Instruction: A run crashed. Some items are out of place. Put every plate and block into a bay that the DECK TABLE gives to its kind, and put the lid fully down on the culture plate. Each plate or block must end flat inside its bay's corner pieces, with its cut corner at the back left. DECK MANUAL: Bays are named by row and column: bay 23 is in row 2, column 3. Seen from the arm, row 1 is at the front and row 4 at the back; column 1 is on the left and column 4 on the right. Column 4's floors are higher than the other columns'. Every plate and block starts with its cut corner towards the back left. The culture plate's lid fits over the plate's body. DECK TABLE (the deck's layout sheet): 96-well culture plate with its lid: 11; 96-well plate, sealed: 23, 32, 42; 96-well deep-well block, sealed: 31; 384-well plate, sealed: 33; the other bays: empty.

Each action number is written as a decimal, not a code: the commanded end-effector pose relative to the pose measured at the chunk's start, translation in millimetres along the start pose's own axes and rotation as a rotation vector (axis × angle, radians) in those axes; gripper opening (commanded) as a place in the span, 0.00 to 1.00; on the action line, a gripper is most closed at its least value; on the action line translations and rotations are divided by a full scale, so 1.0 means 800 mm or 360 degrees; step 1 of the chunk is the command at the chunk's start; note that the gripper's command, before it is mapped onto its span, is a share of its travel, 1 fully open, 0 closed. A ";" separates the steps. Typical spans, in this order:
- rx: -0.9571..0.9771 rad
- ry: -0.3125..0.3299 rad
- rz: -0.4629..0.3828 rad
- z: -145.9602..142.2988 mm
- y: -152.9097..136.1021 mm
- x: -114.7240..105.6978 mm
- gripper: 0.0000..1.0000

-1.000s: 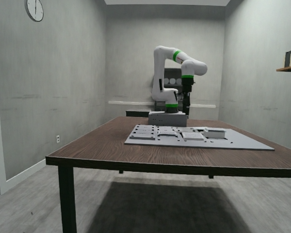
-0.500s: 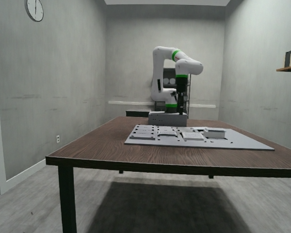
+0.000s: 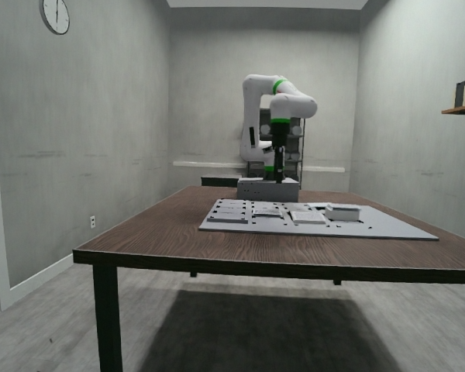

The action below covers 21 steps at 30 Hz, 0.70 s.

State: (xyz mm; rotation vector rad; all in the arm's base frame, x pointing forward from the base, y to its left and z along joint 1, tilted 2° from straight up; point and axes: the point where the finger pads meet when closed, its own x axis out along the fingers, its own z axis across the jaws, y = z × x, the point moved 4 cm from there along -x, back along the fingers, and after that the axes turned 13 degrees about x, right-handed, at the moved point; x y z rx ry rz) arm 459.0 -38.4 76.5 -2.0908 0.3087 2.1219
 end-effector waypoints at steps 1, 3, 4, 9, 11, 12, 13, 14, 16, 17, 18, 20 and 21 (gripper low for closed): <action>-0.0001 0.0001 -0.0002 -0.013 0.020 -0.001 1.00; -0.0001 0.0001 -0.0002 -0.013 0.020 -0.001 1.00; -0.0001 0.0001 -0.0002 -0.016 0.024 -0.001 1.00; -0.0001 0.0001 -0.0001 -0.029 0.045 -0.001 1.00; -0.0001 0.0001 -0.0001 -0.034 0.054 -0.001 1.00; -0.0001 0.0001 -0.0001 -0.036 0.058 -0.001 1.00; -0.0001 0.0001 -0.0001 -0.039 0.062 -0.001 1.00; -0.0001 0.0001 -0.0001 -0.041 0.067 -0.001 1.00; -0.0001 0.0001 -0.0001 -0.047 0.075 -0.001 1.00; -0.0001 0.0001 -0.0001 -0.049 0.080 -0.001 1.00; -0.0001 0.0001 -0.0001 -0.052 0.084 -0.001 1.00; -0.0001 0.0001 -0.0001 -0.052 0.084 -0.001 1.00; -0.0001 0.0001 -0.0001 -0.054 0.088 -0.001 1.00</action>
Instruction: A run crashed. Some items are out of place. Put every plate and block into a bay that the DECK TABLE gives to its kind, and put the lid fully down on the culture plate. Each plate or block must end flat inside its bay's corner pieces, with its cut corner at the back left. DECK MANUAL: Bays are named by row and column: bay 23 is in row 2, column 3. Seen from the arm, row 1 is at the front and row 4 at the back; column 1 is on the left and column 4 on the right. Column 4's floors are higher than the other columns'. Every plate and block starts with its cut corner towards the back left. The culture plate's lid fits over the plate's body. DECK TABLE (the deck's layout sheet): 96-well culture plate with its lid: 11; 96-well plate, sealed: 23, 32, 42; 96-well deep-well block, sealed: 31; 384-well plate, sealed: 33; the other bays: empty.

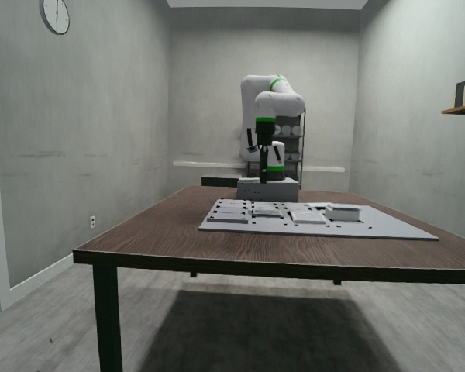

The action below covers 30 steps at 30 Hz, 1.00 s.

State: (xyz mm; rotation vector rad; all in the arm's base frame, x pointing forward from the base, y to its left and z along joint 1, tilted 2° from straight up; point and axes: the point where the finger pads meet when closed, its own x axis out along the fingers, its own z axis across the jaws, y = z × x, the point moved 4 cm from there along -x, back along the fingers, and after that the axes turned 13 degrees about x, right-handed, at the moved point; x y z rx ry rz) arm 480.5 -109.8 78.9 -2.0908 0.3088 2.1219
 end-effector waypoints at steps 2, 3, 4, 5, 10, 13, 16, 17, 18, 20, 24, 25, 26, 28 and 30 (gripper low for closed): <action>-0.0001 0.0001 -0.0001 -0.011 0.017 -0.001 1.00; -0.0001 0.0001 -0.0001 -0.014 0.021 -0.001 1.00; -0.0001 0.0001 -0.0001 -0.017 0.025 -0.001 1.00; -0.0001 0.0001 -0.0001 -0.017 0.026 -0.001 1.00; -0.0001 0.0001 -0.0001 -0.017 0.026 -0.001 1.00; -0.0001 0.0001 -0.0001 -0.017 0.026 -0.001 1.00; -0.0001 0.0001 -0.0001 -0.017 0.026 -0.001 1.00; -0.0001 0.0001 -0.0001 -0.017 0.026 -0.001 1.00; -0.0001 0.0001 -0.0001 -0.017 0.026 -0.001 1.00; -0.0001 0.0001 -0.0001 -0.017 0.026 -0.001 1.00; -0.0001 0.0001 -0.0001 -0.017 0.026 -0.001 1.00; -0.0001 0.0001 -0.0001 -0.017 0.026 -0.001 1.00; -0.0001 0.0001 -0.0001 -0.017 0.026 -0.001 1.00; -0.0001 0.0001 -0.0001 -0.017 0.026 -0.001 1.00; -0.0001 0.0001 -0.0001 -0.017 0.026 -0.001 1.00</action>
